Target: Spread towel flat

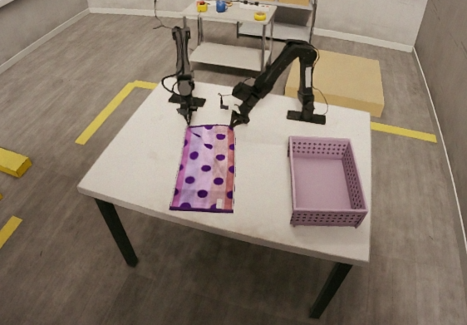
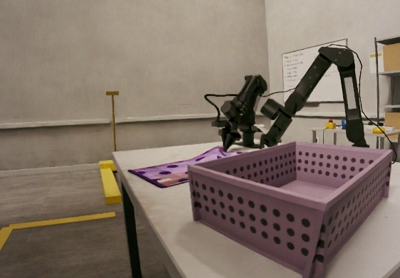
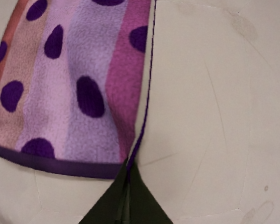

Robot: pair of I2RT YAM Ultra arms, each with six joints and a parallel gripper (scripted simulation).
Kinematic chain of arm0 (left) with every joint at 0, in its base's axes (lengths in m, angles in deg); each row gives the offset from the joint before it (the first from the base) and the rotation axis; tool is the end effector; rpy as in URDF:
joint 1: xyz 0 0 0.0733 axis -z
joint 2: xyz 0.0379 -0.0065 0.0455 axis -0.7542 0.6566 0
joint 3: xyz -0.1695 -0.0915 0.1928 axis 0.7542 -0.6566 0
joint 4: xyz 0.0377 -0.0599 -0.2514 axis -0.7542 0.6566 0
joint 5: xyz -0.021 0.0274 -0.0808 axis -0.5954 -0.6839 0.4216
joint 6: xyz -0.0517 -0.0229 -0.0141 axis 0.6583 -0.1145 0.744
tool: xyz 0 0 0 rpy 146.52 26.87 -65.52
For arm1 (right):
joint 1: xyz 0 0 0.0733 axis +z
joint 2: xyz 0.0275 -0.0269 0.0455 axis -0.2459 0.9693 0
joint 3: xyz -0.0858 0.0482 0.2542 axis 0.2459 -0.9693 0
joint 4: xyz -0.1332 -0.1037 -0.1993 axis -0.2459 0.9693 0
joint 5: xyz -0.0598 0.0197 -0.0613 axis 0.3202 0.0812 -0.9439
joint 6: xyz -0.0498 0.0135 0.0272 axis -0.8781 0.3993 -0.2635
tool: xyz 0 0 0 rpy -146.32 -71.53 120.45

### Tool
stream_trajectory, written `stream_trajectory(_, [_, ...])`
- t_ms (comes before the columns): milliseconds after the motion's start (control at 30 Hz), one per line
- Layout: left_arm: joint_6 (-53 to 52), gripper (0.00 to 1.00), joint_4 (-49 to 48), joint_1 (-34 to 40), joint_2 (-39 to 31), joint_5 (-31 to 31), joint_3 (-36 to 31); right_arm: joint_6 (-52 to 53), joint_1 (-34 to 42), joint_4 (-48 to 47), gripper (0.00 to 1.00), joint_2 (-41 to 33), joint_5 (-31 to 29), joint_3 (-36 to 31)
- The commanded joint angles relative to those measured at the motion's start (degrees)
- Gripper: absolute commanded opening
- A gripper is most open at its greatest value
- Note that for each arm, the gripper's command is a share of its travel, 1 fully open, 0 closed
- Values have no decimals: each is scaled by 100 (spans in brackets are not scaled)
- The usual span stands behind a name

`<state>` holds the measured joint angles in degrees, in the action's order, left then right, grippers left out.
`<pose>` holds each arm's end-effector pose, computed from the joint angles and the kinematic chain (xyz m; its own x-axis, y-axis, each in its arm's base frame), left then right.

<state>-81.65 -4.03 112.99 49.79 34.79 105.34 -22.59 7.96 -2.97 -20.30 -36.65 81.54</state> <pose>0.1368 -0.2785 0.1294 -0.3608 0.7394 -0.5685 0.8985 0.4390 0.0007 0.1426 0.0597 0.1289 -0.7655 -0.3157 -0.5607 -0.3841 0.9233 0.0046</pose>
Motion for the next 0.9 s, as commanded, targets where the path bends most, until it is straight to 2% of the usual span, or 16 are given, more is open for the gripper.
stream_trajectory(0, [13, 0, -56, 1, -25, -3, 27, -54, 26, -170, 0, -51, -66, 1])
stream_trajectory(133, [40, 0, -174, 127, -108, -3, -161, -61, 73, 139, 0, -285, -51, -166])
stream_trajectory(167, [38, 0, -180, 197, -165, 0, -184, -61, 96, 432, 0, -296, -54, 176])
stream_trajectory(233, [38, 0, -150, 200, -157, 6, -92, -57, 84, 448, 0, -305, -53, 180])
stream_trajectory(267, [42, 12, 39, 202, -223, 2, 80, -55, 72, 531, 12, -338, -54, 233])
stream_trajectory(400, [43, 12, 41, 120, -224, -3, 81, -54, 73, 553, 12, -348, -49, 240])
stream_trajectory(433, [42, 33, 206, 127, -331, -3, 147, -52, 75, 735, 33, -413, -49, 359])
stream_trajectory(500, [42, 33, 216, 127, -333, -3, 152, -51, 75, 774, 33, -438, -48, 368])
stream_trajectory(533, [42, 54, 376, 127, -434, -3, 219, -51, 75, 938, 54, -489, -47, 486])
stream_trajectory(600, [42, 54, 394, 127, -435, -3, 229, -51, 75, 997, 54, -527, -48, 503])
stream_trajectory(633, [42, 64, 471, 128, -481, -3, 264, -51, 75, 1087, 64, -558, -48, 563])
stream_trajectory(800, [42, 64, 798, 128, -656, -3, 422, -52, 74, 1476, 64, -687, -47, 825])
stream_trajectory(833, [42, 64, 1268, 129, -944, -4, 670, -52, 73, 1883, 64, -737, -44, 1223])
stream_trajectory(867, [42, 64, 1317, 128, -942, -4, 700, -52, 73, 1962, 64, -767, -45, 1258])
